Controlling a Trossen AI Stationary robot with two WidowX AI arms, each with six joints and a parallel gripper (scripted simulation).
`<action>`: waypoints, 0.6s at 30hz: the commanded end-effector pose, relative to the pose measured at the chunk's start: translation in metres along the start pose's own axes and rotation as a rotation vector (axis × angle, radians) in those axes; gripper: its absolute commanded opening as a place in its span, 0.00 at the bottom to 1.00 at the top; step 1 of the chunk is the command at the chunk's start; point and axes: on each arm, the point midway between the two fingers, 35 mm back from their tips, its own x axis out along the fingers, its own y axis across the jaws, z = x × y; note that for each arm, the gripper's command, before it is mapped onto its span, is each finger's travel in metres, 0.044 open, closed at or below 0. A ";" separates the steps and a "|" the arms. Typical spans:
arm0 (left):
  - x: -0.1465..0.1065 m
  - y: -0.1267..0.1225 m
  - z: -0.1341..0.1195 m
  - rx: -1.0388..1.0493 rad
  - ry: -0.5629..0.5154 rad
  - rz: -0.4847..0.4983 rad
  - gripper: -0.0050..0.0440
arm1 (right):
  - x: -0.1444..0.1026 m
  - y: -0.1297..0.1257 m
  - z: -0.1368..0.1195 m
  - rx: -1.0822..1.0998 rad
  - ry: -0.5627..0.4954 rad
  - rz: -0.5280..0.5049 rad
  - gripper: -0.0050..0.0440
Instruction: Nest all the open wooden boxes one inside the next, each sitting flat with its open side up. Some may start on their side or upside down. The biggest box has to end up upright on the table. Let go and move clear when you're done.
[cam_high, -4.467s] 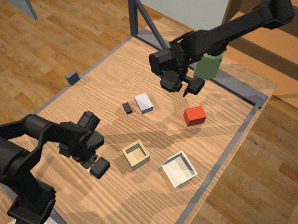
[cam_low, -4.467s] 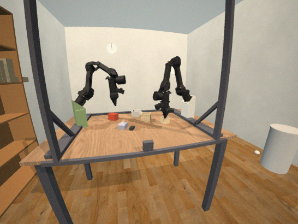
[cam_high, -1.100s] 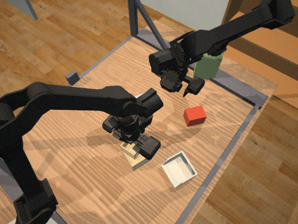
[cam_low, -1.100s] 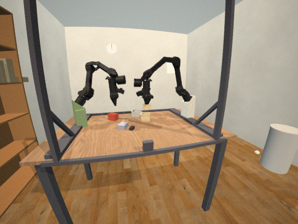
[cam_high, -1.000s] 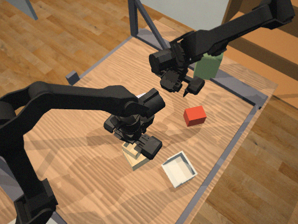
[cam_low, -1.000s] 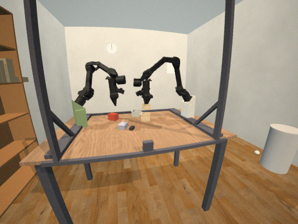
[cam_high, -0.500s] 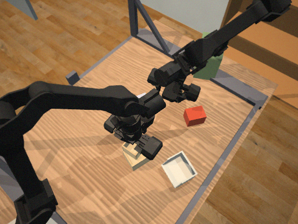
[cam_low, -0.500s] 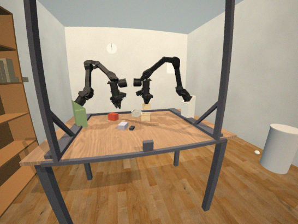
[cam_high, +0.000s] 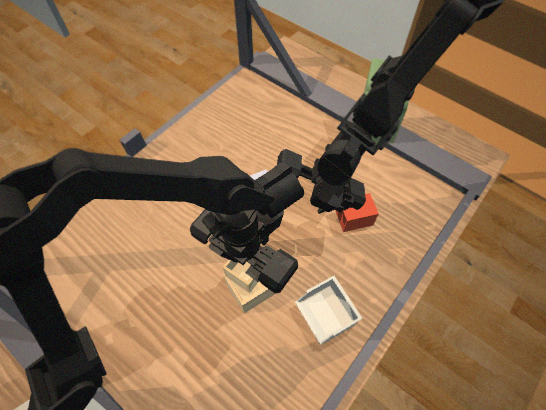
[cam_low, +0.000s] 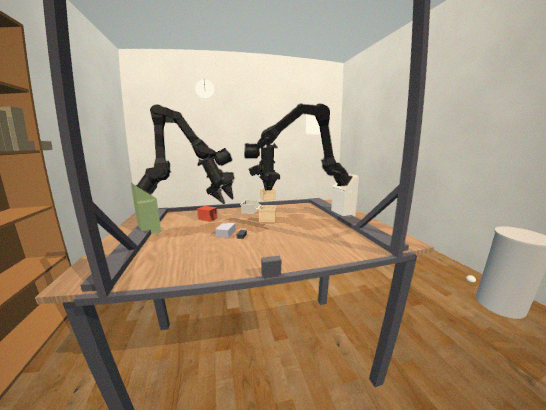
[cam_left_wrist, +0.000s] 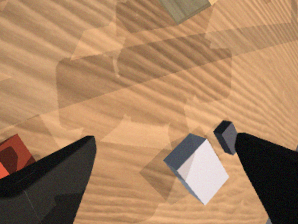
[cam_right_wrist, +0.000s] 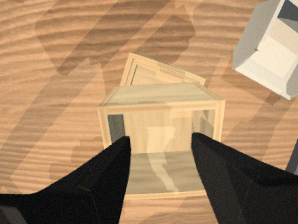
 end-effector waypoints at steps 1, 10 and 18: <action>0.000 0.003 0.014 -0.023 -0.079 -0.071 0.92 | -0.005 0.000 0.005 -0.005 -0.017 -0.001 0.61; -0.008 0.021 0.043 -0.022 -0.259 -0.183 0.92 | -0.005 0.000 0.005 -0.005 -0.017 -0.001 0.61; -0.024 0.034 0.060 0.032 -0.399 -0.252 0.92 | -0.005 0.000 0.005 -0.005 -0.017 -0.001 0.61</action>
